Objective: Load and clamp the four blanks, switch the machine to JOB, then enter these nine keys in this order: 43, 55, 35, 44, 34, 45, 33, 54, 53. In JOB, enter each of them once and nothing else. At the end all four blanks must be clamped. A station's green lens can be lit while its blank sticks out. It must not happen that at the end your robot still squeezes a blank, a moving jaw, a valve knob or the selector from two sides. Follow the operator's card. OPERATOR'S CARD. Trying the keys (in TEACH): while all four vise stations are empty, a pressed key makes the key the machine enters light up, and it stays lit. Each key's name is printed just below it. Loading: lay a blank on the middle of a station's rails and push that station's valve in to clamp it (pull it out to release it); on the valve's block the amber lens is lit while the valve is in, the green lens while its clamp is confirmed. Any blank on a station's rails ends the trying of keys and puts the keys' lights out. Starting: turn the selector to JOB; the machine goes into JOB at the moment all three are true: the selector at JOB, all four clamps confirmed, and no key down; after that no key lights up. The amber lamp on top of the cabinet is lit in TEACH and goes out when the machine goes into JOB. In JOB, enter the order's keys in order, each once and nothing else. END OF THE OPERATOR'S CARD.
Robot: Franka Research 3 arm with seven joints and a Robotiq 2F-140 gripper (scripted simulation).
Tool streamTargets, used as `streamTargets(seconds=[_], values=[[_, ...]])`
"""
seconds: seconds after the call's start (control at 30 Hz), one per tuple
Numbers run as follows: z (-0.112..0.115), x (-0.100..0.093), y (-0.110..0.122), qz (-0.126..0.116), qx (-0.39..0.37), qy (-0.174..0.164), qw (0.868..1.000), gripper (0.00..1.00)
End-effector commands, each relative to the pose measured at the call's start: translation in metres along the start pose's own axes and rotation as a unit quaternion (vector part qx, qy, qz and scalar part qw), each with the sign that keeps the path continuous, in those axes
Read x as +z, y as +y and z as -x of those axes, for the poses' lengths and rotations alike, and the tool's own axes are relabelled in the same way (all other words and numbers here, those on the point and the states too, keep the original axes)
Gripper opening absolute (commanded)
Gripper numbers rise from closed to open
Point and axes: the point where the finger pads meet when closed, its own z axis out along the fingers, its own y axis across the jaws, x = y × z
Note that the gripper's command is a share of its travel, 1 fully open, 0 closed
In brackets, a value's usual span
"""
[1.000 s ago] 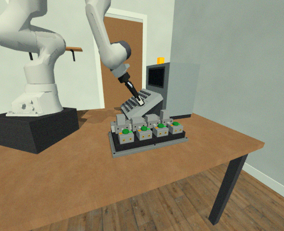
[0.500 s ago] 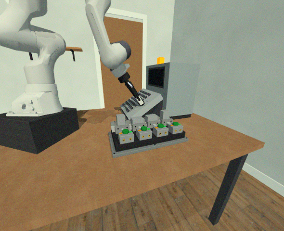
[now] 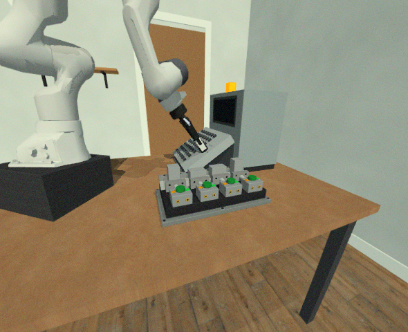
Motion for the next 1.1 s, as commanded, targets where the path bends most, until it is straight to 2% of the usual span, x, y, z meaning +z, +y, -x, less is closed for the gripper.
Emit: streamTargets(seconds=[0.0, 0.33, 0.73, 0.9, 1.07], values=[[-0.0008, 0.0005, 0.0000, 0.000, -0.003, 0.001, 1.000, 0.00], [-0.0008, 0.0005, 0.0000, 0.000, 0.012, 0.001, 1.000, 0.00], [-0.0008, 0.0005, 0.0000, 0.000, 0.077, 0.001, 0.997, 0.00], [-0.0008, 0.0005, 0.0000, 0.000, 0.132, 0.001, 0.991, 0.00], [-0.0008, 0.0005, 0.0000, 0.000, 0.198, 0.001, 0.980, 0.00]])
